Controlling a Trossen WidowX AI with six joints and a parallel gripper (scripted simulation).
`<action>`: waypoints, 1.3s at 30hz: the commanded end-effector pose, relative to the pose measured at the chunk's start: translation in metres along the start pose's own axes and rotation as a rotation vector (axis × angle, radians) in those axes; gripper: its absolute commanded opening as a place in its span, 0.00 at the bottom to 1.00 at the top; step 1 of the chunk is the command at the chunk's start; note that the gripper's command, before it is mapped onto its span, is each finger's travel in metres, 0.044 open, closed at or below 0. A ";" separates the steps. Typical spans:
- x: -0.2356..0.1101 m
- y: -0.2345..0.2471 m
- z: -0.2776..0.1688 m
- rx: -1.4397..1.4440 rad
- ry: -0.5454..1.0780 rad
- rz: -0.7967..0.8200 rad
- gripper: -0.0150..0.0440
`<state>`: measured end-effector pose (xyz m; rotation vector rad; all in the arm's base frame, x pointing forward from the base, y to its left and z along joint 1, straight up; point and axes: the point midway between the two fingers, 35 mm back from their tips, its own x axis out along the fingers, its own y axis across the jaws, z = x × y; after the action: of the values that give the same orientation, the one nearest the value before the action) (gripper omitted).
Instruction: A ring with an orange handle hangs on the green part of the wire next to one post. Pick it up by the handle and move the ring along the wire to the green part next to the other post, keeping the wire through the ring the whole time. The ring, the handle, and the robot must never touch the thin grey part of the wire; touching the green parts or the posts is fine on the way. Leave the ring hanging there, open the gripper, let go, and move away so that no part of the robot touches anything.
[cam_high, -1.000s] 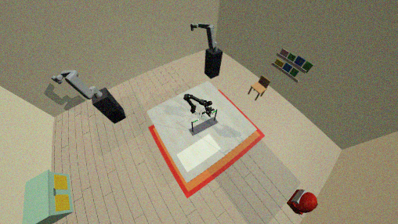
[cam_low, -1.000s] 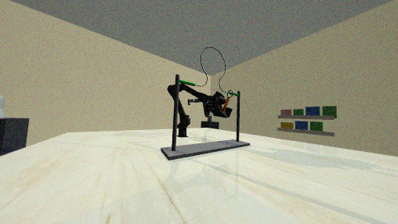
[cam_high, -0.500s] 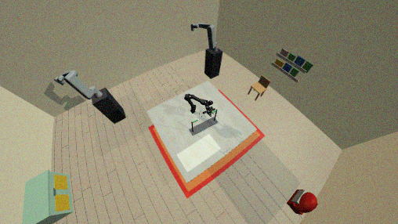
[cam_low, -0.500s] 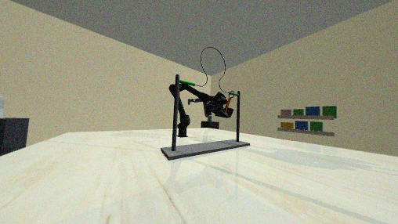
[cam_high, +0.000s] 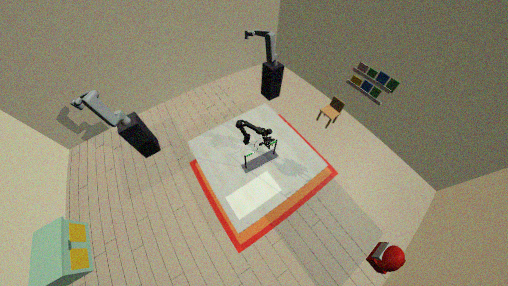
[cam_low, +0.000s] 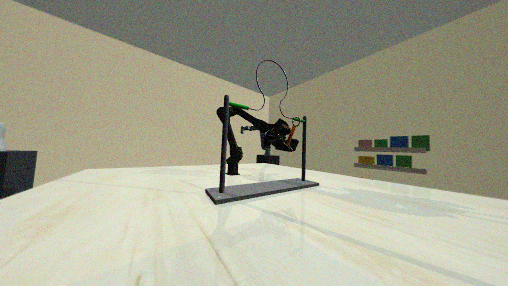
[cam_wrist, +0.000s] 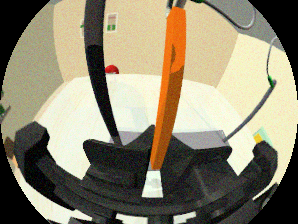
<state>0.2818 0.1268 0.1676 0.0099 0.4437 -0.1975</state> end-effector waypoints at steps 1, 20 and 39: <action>0.001 0.000 -0.001 0.004 -0.002 -0.005 0.00; 0.000 0.000 -0.001 -0.001 0.000 -0.001 0.27; -0.044 0.001 -0.002 0.005 0.006 -0.005 0.53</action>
<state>0.2527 0.1335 0.1715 -0.0077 0.4679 -0.2048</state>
